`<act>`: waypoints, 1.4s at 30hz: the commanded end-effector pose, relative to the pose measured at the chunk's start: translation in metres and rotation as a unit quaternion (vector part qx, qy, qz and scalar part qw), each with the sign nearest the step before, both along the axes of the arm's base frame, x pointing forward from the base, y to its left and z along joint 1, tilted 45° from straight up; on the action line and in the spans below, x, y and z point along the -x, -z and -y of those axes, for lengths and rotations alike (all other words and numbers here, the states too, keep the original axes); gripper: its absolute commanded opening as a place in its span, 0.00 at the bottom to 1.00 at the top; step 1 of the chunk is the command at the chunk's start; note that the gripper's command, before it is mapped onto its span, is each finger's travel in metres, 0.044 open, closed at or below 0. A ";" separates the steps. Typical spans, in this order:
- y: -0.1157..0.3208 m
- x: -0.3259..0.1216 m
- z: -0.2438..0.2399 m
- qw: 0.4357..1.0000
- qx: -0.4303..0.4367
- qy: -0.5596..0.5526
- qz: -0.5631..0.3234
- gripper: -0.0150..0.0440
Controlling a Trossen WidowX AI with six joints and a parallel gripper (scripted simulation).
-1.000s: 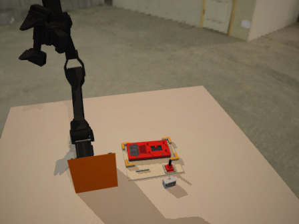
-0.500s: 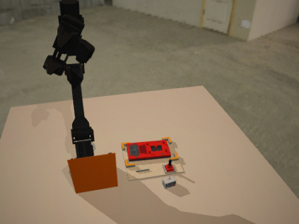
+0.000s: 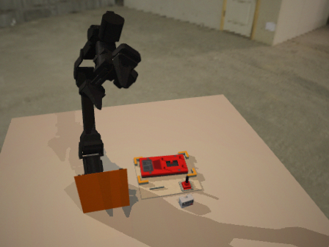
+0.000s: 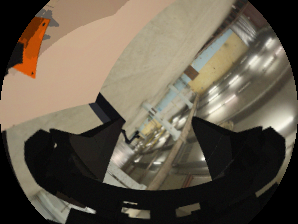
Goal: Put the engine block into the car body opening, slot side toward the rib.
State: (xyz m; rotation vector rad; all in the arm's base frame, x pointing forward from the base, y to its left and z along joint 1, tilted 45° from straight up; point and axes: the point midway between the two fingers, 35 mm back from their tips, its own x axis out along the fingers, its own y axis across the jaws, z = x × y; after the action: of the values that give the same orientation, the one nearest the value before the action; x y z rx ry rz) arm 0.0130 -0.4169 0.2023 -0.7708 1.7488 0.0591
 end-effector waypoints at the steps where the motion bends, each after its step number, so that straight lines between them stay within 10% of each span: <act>1: 0.016 -0.020 0.000 0.999 -0.022 -0.033 0.008 1.00; 42: 0.229 -0.275 -0.190 0.762 -0.439 -0.452 0.152 1.00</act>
State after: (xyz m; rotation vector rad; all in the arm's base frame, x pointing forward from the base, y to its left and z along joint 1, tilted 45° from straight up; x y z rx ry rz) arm 0.2787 -0.2475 -0.0160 -0.7905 0.7954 1.1923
